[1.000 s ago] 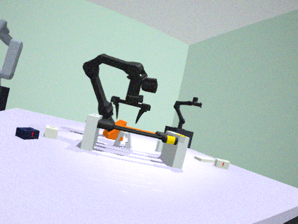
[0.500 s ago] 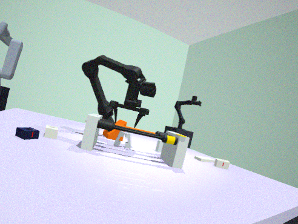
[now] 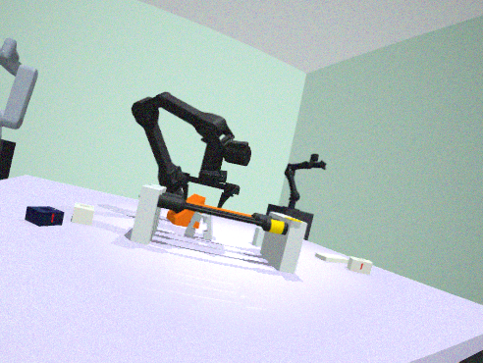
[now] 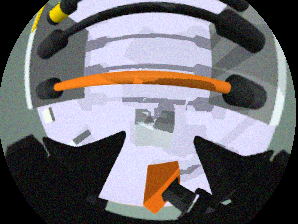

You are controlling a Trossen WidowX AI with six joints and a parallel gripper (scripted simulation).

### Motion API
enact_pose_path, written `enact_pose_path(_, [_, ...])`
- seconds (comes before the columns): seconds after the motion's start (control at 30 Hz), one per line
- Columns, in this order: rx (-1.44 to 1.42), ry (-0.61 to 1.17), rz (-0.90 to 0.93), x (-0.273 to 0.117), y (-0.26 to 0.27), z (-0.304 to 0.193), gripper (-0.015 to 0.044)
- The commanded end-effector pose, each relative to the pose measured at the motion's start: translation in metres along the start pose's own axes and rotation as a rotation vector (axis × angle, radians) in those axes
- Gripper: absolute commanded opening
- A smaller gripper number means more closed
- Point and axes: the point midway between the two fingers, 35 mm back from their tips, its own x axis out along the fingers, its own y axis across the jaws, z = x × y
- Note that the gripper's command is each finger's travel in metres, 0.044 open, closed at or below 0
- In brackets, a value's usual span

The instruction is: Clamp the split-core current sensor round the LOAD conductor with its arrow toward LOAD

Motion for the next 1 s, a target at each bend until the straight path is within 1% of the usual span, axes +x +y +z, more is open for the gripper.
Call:
enact_pose_path(0.0, [-0.004,-0.004,0.0,0.0058,-0.0005,-0.0001,0.044])
enact_pose_path(0.17, [-0.003,-0.004,-0.002,0.0135,-0.0012,-0.0006,0.044])
enact_pose_path(0.27, [0.0,0.0,-0.001,0.0096,-0.0007,-0.0006,0.0361])
enact_pose_path(0.97, [0.0,0.0,-0.001,0.0096,-0.0007,-0.0006,0.0221])
